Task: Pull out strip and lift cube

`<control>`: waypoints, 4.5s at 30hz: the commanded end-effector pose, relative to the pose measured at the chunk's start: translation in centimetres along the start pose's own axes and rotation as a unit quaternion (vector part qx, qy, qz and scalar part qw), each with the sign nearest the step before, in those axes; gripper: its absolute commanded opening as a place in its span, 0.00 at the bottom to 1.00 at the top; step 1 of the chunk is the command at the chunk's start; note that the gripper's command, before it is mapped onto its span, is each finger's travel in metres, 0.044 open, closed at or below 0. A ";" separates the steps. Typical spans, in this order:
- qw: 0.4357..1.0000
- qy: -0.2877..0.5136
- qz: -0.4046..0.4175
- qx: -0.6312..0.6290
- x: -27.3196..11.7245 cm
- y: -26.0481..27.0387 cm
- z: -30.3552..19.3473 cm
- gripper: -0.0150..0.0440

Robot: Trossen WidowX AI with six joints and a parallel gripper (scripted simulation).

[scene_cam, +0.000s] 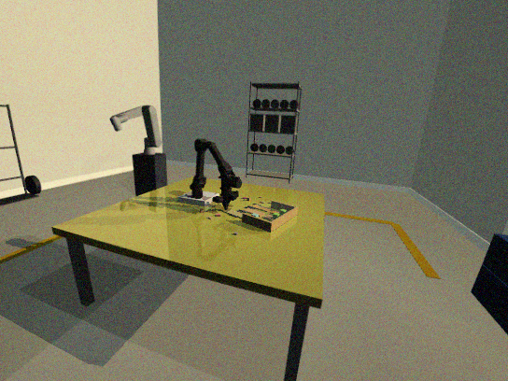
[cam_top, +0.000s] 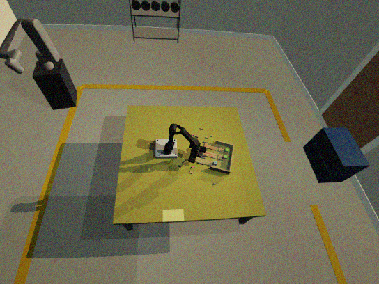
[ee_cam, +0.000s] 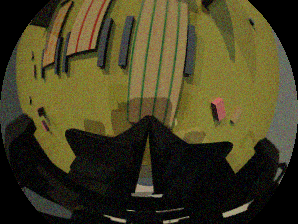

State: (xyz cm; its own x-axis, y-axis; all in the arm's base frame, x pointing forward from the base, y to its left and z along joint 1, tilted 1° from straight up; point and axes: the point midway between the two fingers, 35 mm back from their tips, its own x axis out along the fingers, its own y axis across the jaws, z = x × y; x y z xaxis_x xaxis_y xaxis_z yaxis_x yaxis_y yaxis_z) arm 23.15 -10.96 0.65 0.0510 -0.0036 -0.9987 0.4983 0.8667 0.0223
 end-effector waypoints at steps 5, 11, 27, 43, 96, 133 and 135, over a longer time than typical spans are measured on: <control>1.000 0.016 -0.002 0.003 0.5 -0.1 -2.0 0.25; 1.000 0.016 -0.002 0.003 0.5 -0.1 -2.9 0.25; 1.000 0.017 -0.002 0.003 0.5 -0.1 -5.2 0.25; 1.000 0.018 -0.002 0.003 0.4 -0.1 -7.5 0.25; 0.999 0.015 -0.001 -0.038 -4.4 0.0 -0.2 1.00; 0.999 0.009 -0.001 -0.038 -6.0 0.4 13.6 0.96; 0.999 0.009 -0.001 -0.038 -5.8 0.4 13.6 0.87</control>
State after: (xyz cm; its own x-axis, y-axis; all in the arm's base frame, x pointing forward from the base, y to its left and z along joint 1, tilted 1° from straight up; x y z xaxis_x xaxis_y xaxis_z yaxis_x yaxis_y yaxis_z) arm 34.61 -17.25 7.07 0.0330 0.0044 -0.9994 0.4353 0.9001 0.0184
